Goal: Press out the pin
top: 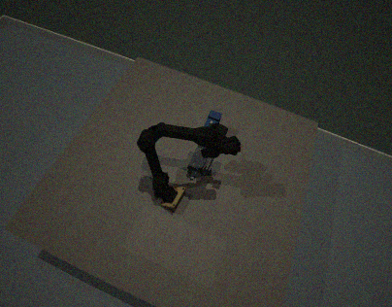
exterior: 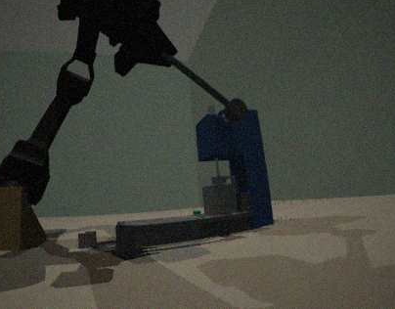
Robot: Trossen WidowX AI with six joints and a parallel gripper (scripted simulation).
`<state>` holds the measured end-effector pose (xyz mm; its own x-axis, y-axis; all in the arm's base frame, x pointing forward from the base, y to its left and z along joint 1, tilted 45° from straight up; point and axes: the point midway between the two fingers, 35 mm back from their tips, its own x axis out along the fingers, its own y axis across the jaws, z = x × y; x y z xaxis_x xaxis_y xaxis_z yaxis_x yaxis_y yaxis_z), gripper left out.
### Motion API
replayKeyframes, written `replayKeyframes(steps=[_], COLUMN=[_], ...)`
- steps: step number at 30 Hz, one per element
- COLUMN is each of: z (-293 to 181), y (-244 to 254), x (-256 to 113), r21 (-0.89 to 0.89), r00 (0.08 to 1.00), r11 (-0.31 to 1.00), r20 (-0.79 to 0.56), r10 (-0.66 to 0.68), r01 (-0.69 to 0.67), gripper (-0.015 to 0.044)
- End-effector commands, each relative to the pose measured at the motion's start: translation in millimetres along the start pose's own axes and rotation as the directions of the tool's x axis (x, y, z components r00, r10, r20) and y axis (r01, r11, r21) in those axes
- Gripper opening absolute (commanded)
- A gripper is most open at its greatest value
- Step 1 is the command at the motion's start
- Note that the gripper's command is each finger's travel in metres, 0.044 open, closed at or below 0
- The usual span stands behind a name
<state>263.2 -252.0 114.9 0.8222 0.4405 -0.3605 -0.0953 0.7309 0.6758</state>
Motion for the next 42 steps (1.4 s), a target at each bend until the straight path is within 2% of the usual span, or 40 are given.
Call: replayKeyframes(steps=[1,42], z=[-9.7,-28.7], y=[-0.1,0.1], x=[0.1,1.2], r21=[0.021,0.021], r00=[1.000,1.000], r11=[1.000,1.000], r20=[-0.017,-0.017], r10=[-0.003,-0.003], r01=[0.003,0.003], gripper=[0.0000,0.0000])
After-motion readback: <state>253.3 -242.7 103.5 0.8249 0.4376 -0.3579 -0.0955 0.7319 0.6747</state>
